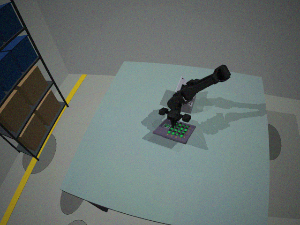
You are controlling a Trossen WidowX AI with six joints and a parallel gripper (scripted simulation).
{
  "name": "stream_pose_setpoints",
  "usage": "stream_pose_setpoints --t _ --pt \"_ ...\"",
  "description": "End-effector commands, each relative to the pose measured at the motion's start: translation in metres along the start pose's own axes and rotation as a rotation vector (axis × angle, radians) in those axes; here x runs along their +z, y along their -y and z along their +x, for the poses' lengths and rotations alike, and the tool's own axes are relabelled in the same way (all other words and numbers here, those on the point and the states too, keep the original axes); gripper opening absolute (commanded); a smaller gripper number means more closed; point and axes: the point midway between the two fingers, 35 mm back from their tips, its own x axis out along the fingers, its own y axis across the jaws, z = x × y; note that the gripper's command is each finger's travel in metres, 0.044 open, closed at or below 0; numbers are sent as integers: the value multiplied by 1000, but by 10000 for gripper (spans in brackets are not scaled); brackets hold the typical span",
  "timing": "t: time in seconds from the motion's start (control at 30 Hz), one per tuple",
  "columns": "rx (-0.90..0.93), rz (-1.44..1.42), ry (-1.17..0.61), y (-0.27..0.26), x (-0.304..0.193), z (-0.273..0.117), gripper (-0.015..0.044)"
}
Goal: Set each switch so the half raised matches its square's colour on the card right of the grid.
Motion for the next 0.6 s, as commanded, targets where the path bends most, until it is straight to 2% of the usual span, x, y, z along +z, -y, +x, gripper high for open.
stream_pose_setpoints --t 0.0,0.27,0.57 --pt "-5 6 0 1 0 1 0" --pt "-1 -2 0 0 0 0 0" --pt "-8 6 -27 1 3 -63 0"
